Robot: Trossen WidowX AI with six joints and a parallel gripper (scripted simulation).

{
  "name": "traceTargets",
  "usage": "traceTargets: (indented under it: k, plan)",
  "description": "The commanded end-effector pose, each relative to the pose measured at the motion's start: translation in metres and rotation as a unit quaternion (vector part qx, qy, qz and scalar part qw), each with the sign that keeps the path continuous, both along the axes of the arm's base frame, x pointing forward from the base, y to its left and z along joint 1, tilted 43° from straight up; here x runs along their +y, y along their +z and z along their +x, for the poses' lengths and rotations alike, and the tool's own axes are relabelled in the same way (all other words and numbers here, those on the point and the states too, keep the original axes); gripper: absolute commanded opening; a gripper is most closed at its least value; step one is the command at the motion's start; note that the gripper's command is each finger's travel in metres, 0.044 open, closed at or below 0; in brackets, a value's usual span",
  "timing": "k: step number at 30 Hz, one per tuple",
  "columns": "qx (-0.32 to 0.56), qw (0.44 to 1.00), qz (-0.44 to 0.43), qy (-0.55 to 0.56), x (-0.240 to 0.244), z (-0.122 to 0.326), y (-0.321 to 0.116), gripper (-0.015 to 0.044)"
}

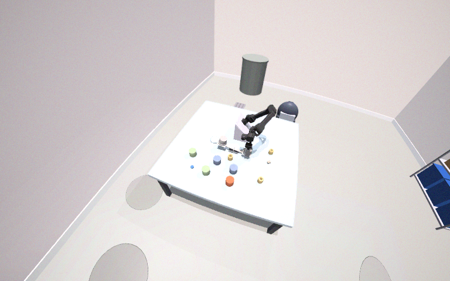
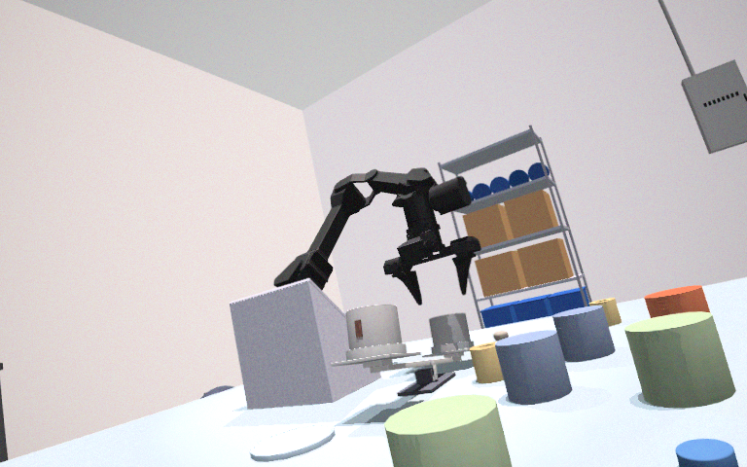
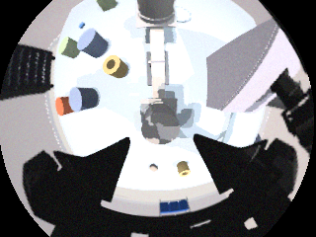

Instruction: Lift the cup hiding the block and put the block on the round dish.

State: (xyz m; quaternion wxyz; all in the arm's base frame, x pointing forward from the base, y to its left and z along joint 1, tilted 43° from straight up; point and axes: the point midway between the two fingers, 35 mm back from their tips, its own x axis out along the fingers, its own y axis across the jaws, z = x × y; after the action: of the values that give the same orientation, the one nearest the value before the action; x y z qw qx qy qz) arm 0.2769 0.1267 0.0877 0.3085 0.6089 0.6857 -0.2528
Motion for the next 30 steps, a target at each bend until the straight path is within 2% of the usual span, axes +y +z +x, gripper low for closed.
traceTargets:
  k: [1,30]
  plan:
    - [0.005,1.000,-0.004,-0.003,0.004,0.000,-0.005,0.0440]
    - [0.005,1.000,-0.004,-0.003,0.037,-0.002,-0.041,0.0440]
